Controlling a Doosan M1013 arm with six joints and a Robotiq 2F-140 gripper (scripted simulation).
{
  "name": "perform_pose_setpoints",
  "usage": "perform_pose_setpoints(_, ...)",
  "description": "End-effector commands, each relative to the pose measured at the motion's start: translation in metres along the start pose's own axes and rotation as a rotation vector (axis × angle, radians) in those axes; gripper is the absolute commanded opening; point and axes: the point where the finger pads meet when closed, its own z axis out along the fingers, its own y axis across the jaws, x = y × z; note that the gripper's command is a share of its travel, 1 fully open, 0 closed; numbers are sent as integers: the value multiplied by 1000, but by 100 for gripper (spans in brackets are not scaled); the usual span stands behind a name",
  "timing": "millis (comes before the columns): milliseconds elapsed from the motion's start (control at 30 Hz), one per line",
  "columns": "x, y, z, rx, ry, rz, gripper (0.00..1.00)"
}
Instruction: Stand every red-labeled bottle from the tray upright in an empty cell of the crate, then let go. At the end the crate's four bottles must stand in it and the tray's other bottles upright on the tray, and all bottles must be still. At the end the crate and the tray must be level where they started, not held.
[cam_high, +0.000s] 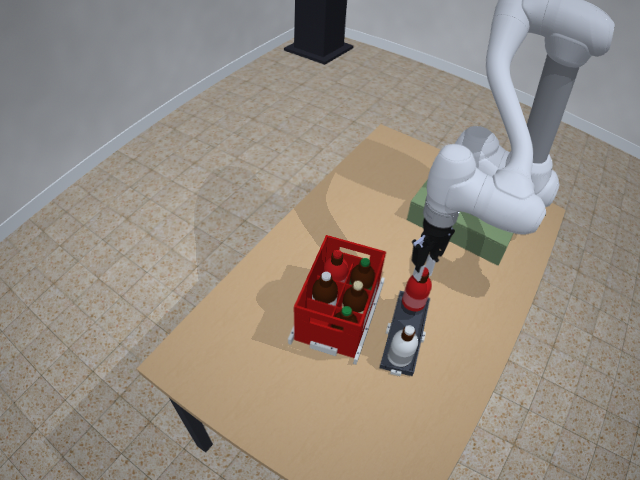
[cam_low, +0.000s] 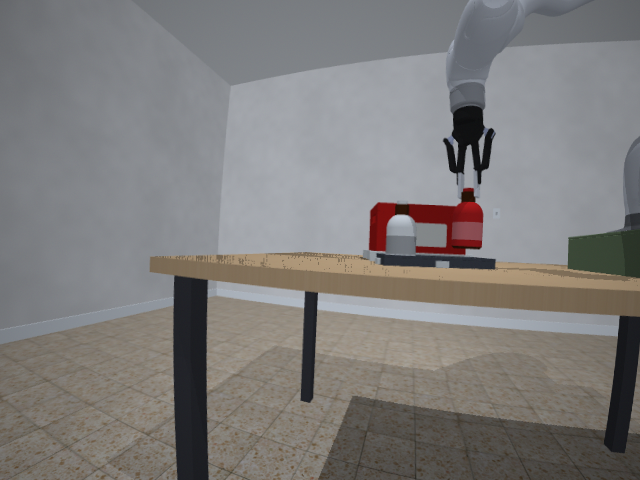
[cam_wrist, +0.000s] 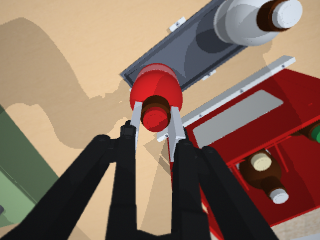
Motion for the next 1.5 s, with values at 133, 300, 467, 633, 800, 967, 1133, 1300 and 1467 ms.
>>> perform_pose_setpoints(133,0,0,-3,0,0,0,0)
perform_pose_setpoints(300,0,0,-8,0,0,0,0)
perform_pose_setpoints(467,0,0,-13,0,0,0,0)
perform_pose_setpoints(633,0,0,-17,0,0,0,0)
perform_pose_setpoints(800,0,0,-23,0,0,0,0)
perform_pose_setpoints(967,0,0,-29,0,0,0,0)
perform_pose_setpoints(1133,0,0,-33,0,0,0,0)
perform_pose_setpoints(1300,0,0,-35,0,0,0,0)
perform_pose_setpoints(1467,0,0,-37,0,0,0,0)
